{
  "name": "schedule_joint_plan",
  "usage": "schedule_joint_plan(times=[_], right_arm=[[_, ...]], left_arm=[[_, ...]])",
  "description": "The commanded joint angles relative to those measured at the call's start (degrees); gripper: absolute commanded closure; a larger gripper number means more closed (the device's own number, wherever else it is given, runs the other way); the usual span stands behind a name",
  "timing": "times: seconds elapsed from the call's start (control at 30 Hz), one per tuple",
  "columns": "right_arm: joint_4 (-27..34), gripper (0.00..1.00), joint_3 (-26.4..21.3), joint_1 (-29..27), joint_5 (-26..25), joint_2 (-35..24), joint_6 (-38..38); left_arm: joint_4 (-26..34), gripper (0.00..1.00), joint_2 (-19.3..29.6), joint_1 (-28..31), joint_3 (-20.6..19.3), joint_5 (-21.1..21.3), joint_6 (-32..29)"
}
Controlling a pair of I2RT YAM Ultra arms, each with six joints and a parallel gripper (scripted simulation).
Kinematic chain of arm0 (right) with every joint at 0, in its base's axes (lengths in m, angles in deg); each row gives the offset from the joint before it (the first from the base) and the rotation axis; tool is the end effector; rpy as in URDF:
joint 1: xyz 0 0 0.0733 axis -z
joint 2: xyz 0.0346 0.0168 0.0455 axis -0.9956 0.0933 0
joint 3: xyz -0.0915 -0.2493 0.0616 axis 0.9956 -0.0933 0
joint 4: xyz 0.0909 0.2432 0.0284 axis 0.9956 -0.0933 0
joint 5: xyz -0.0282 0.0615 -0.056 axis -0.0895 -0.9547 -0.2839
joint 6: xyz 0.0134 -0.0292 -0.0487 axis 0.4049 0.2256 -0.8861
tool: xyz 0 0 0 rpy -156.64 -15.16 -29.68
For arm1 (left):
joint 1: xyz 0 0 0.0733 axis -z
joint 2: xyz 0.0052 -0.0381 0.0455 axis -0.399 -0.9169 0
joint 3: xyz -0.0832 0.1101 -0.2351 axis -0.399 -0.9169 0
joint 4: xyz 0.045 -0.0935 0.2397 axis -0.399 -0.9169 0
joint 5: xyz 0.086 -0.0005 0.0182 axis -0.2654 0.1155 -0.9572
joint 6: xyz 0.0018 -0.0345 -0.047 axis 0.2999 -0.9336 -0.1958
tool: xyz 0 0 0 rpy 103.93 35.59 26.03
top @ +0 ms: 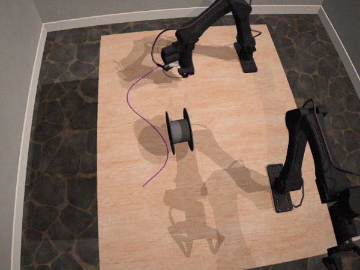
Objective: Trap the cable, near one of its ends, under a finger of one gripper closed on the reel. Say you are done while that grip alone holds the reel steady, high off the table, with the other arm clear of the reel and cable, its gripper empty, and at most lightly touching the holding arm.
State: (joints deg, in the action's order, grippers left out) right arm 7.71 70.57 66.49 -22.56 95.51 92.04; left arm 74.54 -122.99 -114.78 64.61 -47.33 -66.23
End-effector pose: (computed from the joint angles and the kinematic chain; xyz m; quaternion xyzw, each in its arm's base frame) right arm 0.3261 0.1080 0.1762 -0.0154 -0.9999 0.0013 0.0063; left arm -0.0063 0.2458 0.4049 -0.5084 0.4974 0.5018 0.4923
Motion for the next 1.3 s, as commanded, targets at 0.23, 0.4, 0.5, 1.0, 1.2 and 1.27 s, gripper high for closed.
schedule_joint_plan(times=[0.23,0.4,0.5,1.0,1.2,1.27], right_arm=[[-0.3,1.0,1.5,0.4,0.5,0.2,-0.3],[-0.3,1.0,1.6,0.4,0.5,0.2,-0.3],[-0.2,1.0,1.6,0.4,0.5,0.3,-0.4],[-1.5,1.0,0.9,-1.7,2.8,-3.2,-4.6],[-2.4,1.0,0.1,-3.0,5.8,-6.0,-10.3],[-2.8,1.0,-0.8,-3.5,7.0,-7.0,-12.9]], left_arm=[[0.8,0.0,-0.1,0.2,-0.4,-0.4,0.4],[0.8,0.0,-0.1,0.2,-0.4,-0.4,0.4],[0.8,0.0,-0.1,0.2,-0.4,-0.4,0.4],[0.8,0.0,-0.1,0.2,-0.4,-0.4,0.4],[0.8,0.0,-0.1,0.2,-0.4,-0.4,0.4],[0.8,0.0,-0.1,0.2,-0.4,-0.4,0.4]])
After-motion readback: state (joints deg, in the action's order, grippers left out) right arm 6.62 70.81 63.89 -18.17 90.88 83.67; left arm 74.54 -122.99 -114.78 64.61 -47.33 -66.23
